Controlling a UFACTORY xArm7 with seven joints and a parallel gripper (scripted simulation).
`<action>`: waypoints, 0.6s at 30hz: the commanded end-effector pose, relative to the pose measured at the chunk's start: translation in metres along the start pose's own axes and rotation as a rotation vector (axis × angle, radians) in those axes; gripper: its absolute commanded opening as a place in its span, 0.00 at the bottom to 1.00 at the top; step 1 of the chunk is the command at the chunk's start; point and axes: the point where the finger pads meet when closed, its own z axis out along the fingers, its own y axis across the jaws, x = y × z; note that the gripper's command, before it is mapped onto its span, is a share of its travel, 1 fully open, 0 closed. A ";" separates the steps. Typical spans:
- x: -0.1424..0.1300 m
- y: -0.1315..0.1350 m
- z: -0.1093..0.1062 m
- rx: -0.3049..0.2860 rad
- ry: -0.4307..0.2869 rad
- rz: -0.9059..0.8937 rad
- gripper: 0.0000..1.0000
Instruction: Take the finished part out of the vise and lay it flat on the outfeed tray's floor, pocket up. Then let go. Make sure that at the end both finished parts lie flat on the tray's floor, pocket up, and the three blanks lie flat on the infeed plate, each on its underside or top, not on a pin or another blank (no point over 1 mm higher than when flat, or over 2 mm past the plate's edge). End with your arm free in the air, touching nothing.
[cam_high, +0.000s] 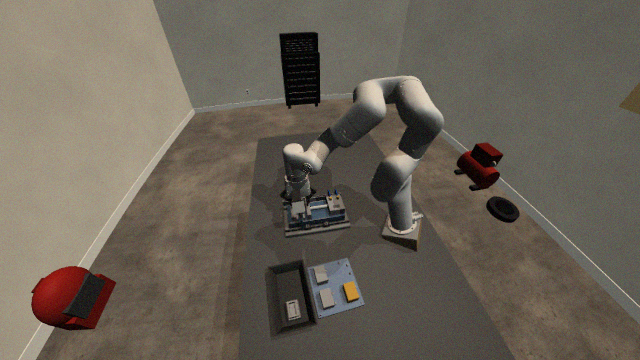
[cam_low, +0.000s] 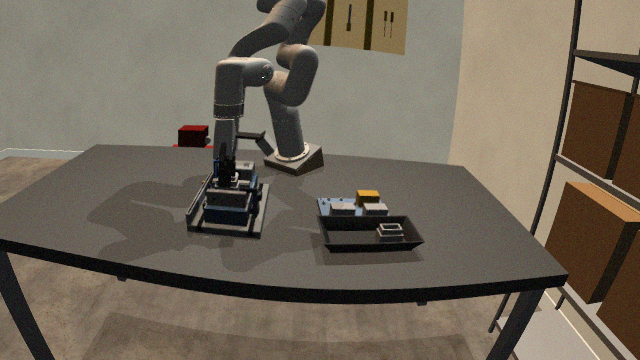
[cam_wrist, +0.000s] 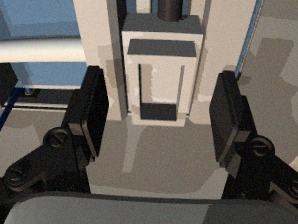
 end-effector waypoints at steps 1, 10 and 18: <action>0.000 0.001 0.000 -0.003 -0.001 0.000 0.69; 0.000 0.001 0.001 -0.003 -0.001 0.000 0.69; 0.000 0.001 0.001 -0.003 -0.001 0.000 0.69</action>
